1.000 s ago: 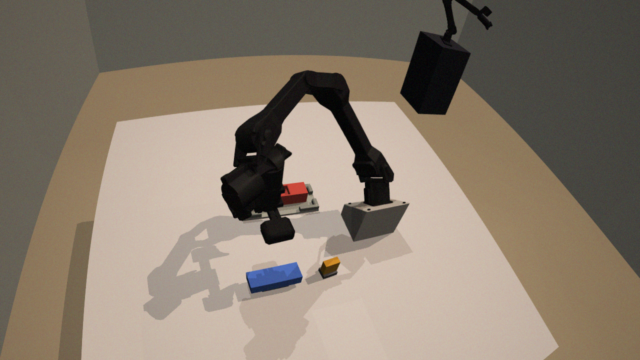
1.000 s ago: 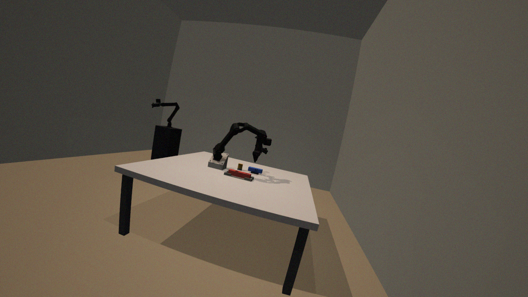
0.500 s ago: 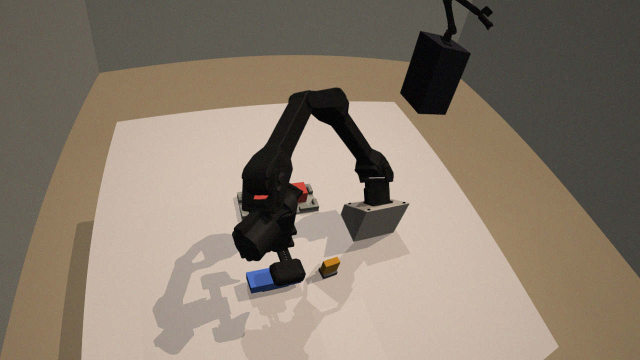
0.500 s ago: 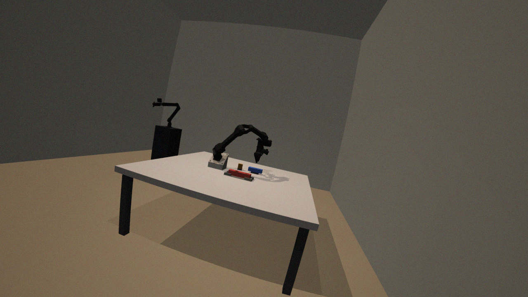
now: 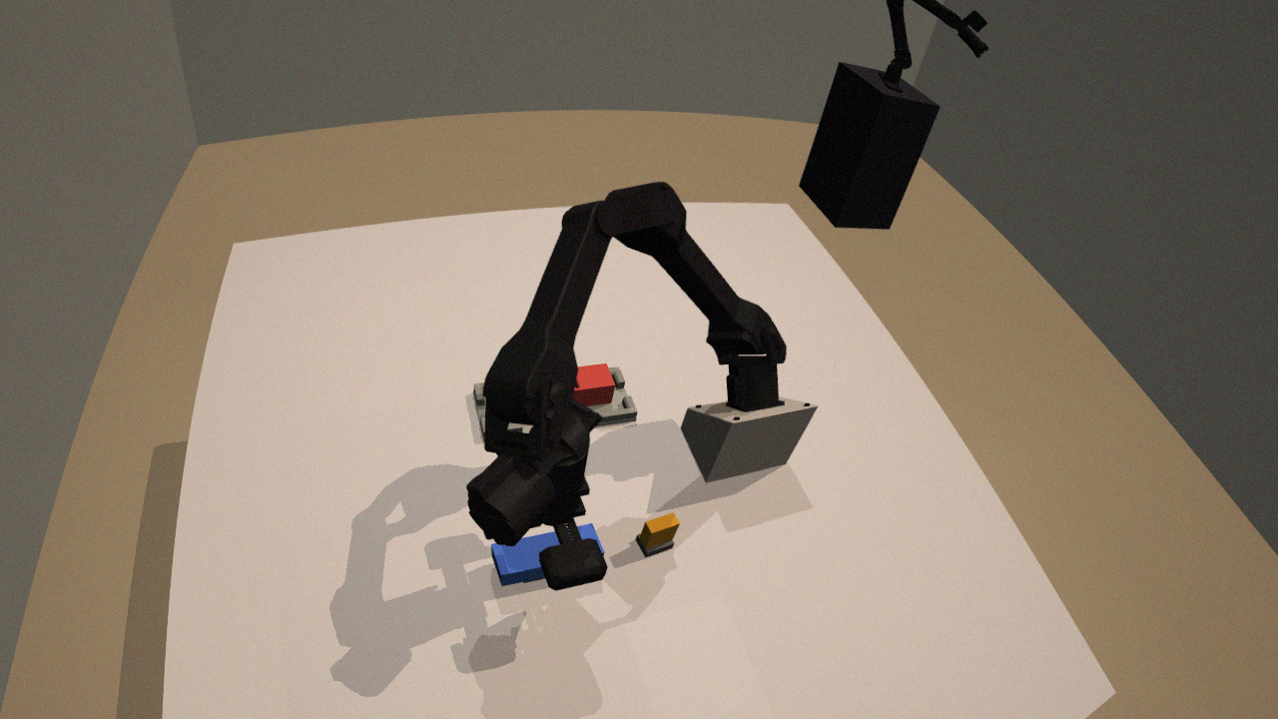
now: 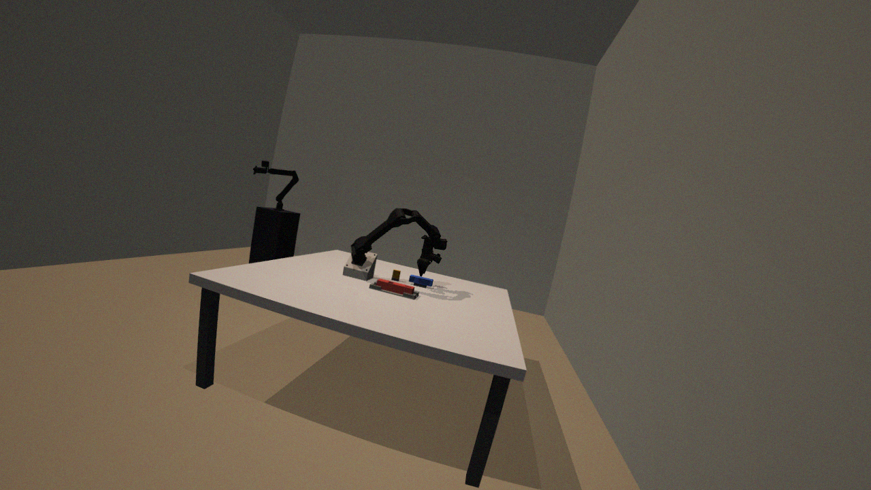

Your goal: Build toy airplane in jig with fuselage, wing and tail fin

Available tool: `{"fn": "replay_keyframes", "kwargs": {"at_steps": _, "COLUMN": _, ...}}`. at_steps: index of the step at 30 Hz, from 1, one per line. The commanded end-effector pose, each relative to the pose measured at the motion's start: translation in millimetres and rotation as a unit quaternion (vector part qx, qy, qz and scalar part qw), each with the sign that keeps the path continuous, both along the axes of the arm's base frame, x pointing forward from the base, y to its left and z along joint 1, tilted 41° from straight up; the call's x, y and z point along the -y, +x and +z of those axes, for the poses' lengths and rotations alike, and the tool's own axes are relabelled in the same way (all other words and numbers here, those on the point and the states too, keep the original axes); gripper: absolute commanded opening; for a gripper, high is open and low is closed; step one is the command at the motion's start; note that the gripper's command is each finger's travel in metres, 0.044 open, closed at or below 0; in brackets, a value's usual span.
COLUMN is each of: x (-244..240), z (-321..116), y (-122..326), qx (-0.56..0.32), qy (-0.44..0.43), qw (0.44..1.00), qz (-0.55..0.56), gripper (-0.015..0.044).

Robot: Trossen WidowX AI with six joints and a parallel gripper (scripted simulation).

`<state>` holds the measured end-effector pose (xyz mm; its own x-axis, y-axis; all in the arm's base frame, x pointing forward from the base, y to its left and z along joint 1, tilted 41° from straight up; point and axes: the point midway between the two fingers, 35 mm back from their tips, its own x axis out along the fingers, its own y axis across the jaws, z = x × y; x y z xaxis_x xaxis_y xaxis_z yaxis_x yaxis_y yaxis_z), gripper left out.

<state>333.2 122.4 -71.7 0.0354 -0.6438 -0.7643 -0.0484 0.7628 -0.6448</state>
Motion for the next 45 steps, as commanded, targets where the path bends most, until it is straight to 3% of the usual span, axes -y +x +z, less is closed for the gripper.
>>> {"fn": "replay_keyframes", "kwargs": {"at_steps": 1, "x": 4, "z": -5, "y": 0, "qx": -0.001, "qy": -0.001, "qw": 1.0, "qz": 0.004, "gripper": 0.044}}
{"fn": "replay_keyframes", "kwargs": {"at_steps": 24, "x": 26, "z": -31, "y": 1, "qx": 0.0, "qy": -0.002, "qw": 1.0, "qz": 0.004, "gripper": 0.044}}
{"fn": "replay_keyframes", "kwargs": {"at_steps": 34, "x": 26, "z": -31, "y": 1, "qx": 0.0, "qy": -0.002, "qw": 1.0, "qz": 0.004, "gripper": 0.0177}}
{"fn": "replay_keyframes", "kwargs": {"at_steps": 41, "x": 26, "z": -31, "y": 1, "qx": 0.0, "qy": -0.002, "qw": 1.0, "qz": 0.004, "gripper": 0.0131}}
{"fn": "replay_keyframes", "kwargs": {"at_steps": 45, "x": 25, "z": -30, "y": 2, "qx": -0.001, "qy": -0.001, "qw": 1.0, "qz": 0.004, "gripper": 0.0026}}
